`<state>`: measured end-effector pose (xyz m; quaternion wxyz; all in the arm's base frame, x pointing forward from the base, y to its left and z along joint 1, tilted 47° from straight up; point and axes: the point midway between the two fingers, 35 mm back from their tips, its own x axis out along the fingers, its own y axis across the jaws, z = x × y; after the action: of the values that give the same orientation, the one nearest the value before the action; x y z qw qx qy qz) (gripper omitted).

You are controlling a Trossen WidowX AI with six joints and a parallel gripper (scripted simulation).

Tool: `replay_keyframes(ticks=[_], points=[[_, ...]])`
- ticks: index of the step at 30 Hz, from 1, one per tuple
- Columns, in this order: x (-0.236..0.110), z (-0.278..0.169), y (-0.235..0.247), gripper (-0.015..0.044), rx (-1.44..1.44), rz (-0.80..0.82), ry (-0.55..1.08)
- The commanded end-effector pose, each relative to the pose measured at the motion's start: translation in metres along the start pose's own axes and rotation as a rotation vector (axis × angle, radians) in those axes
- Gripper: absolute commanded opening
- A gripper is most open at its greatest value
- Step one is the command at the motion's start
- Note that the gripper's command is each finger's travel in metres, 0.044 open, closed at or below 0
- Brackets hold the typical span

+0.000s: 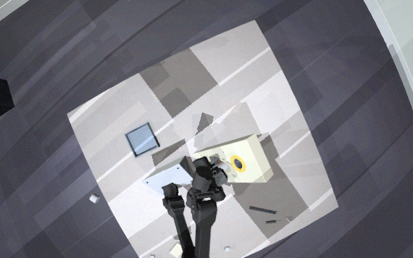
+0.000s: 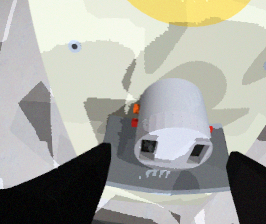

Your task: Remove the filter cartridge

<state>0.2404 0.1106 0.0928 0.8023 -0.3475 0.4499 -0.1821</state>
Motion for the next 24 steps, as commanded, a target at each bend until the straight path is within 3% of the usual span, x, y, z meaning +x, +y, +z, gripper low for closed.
replay_keyframes(ticks=[1, 16, 24], points=[[0.007, 0.0, -0.001, 0.0305, -0.006, -0.004, -0.001], [0.029, -0.001, -0.003, 0.0305, -0.005, -0.009, -0.003], [0.025, 0.0, -0.002, 0.0251, 0.001, -0.004, -0.001]])
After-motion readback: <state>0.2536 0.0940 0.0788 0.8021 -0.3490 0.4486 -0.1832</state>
